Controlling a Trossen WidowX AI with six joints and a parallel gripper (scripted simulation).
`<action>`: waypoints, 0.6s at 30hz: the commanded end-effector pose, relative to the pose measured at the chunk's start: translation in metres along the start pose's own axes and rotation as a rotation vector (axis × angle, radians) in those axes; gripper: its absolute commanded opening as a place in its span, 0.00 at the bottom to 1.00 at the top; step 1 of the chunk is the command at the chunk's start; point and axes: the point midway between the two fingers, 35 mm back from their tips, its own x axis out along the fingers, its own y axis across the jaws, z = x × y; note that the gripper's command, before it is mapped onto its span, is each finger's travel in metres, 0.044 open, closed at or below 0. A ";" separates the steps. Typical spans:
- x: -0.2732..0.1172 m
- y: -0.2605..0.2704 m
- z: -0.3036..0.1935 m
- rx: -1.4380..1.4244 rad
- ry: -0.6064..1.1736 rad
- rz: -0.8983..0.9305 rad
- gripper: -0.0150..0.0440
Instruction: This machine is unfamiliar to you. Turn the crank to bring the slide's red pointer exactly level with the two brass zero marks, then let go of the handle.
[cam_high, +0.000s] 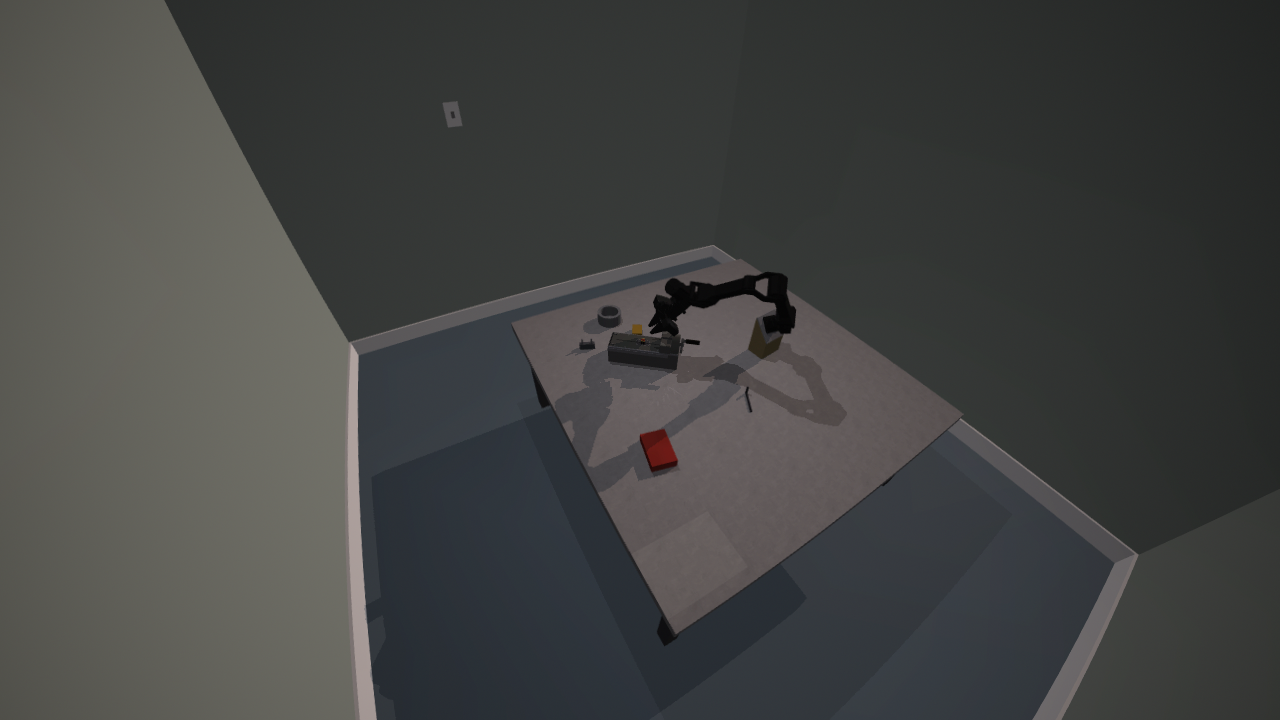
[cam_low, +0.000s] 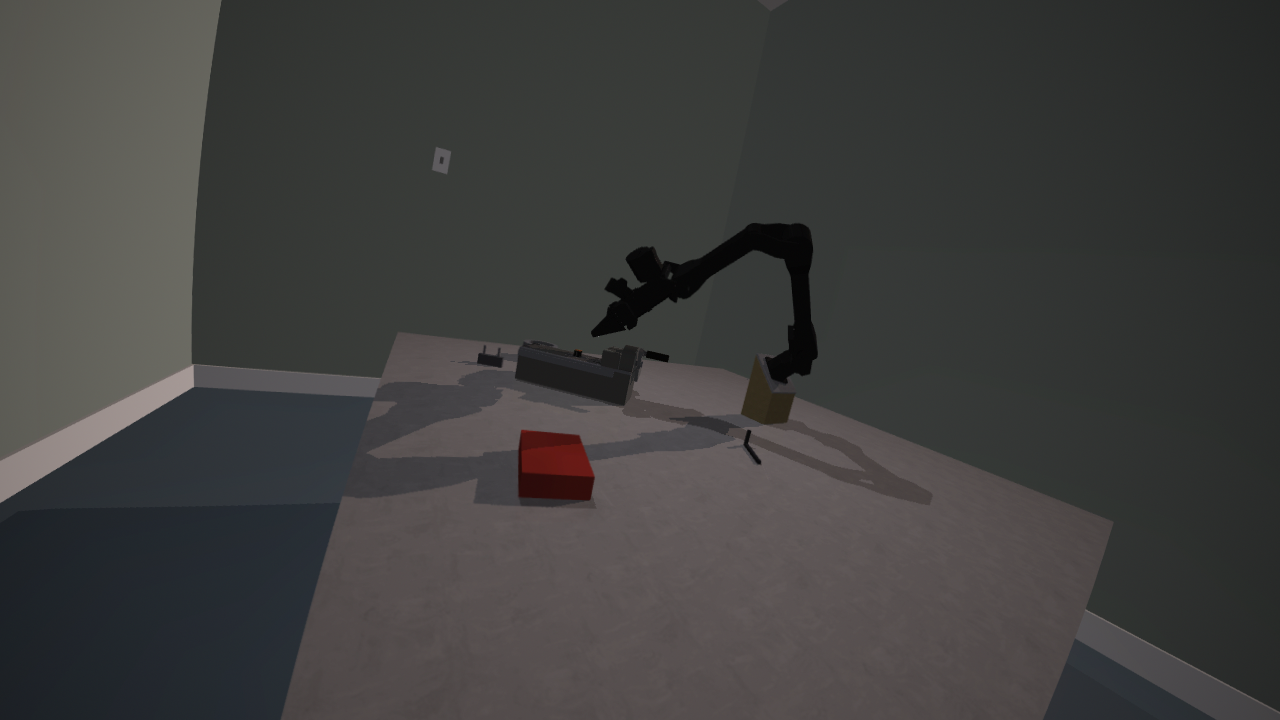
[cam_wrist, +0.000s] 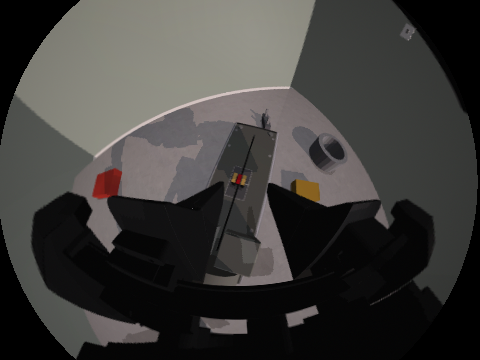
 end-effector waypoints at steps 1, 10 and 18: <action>0.000 0.000 0.000 0.000 0.000 -0.001 0.74; 0.000 0.000 0.000 0.000 0.000 -0.001 0.91; 0.000 0.000 0.000 0.000 0.000 -0.001 0.56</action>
